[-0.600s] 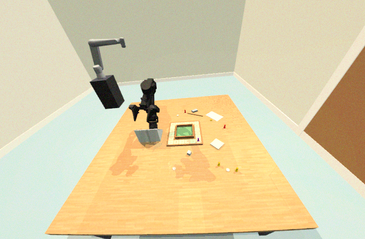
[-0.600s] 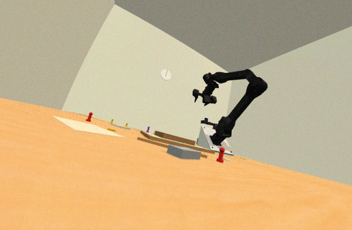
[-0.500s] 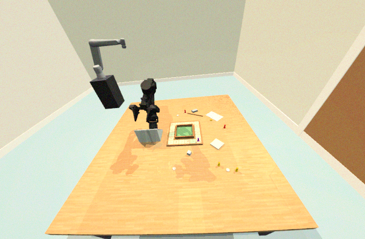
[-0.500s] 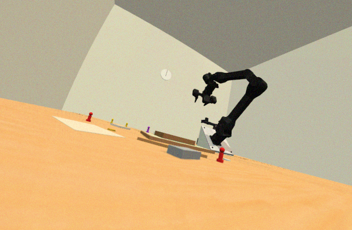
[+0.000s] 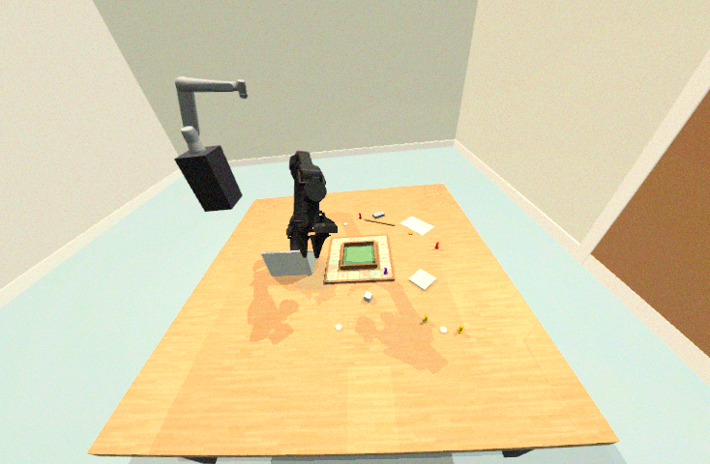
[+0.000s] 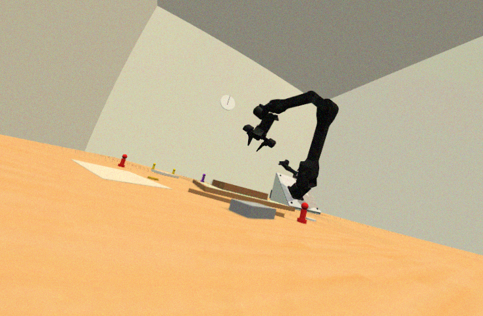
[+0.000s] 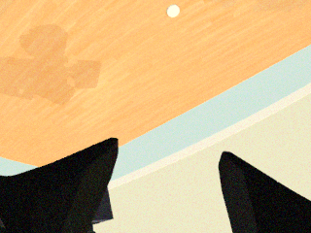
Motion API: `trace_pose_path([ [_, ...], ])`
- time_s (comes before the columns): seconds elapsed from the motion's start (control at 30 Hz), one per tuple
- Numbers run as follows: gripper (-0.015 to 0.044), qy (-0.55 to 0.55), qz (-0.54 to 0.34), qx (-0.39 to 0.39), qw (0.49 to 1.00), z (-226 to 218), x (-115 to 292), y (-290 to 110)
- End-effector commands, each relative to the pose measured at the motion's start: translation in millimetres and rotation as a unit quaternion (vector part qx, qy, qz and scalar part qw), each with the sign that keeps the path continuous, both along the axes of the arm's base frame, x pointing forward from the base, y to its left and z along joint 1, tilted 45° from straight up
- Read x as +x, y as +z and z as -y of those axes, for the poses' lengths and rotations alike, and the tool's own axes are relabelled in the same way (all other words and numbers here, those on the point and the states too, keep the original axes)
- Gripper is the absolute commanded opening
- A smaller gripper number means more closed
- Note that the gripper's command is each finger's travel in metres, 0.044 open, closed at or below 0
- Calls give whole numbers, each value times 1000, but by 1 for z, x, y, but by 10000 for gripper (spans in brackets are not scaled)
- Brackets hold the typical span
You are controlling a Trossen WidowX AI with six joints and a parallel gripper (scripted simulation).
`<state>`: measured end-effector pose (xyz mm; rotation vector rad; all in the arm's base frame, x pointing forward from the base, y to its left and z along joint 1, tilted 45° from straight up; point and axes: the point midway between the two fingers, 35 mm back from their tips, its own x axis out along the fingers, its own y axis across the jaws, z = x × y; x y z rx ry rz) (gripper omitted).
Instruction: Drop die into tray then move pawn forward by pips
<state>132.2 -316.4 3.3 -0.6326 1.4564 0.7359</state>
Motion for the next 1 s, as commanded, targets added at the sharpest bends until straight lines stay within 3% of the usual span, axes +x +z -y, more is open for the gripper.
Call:
trace_pose_path([
  [0.0,275,-165,2,92,982,-18,59,-37],
  [0.37,275,-382,-66,203,899,-58,124,-82],
  [0.77,275,-587,-222,271,730,-122,173,-130],
  [0.97,275,-594,-230,272,721,-125,175,-132],
])
